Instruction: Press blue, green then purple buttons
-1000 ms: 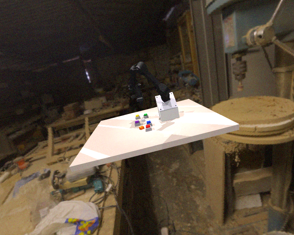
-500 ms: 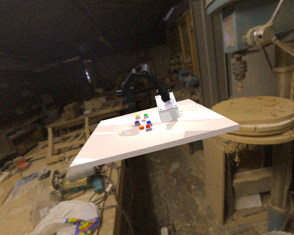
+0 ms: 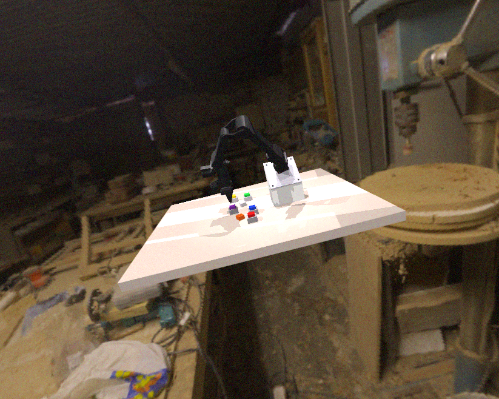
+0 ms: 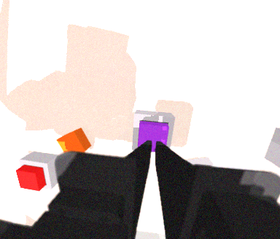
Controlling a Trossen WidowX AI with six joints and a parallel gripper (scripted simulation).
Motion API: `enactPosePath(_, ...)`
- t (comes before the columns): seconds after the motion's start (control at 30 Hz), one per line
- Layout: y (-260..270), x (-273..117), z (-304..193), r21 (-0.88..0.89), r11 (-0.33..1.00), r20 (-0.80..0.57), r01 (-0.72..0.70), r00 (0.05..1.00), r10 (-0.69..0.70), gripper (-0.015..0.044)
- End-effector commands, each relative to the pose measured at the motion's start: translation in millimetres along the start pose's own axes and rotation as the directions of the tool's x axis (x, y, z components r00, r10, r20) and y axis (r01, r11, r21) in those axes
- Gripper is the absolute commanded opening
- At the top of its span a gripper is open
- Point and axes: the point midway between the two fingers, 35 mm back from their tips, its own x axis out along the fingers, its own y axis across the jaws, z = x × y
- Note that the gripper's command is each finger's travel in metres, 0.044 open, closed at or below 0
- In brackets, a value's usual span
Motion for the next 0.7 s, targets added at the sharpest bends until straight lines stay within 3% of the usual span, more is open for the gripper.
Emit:
enactPosePath(0.0,-0.2,8.1,-2.4,0.008,1.0,-0.007,-0.005,1.0,0.005,0.002)
enactPosePath(0.67,0.4,29.9,-3.2,0.008,1.0,-0.008,-0.007,1.0,0.007,0.002)
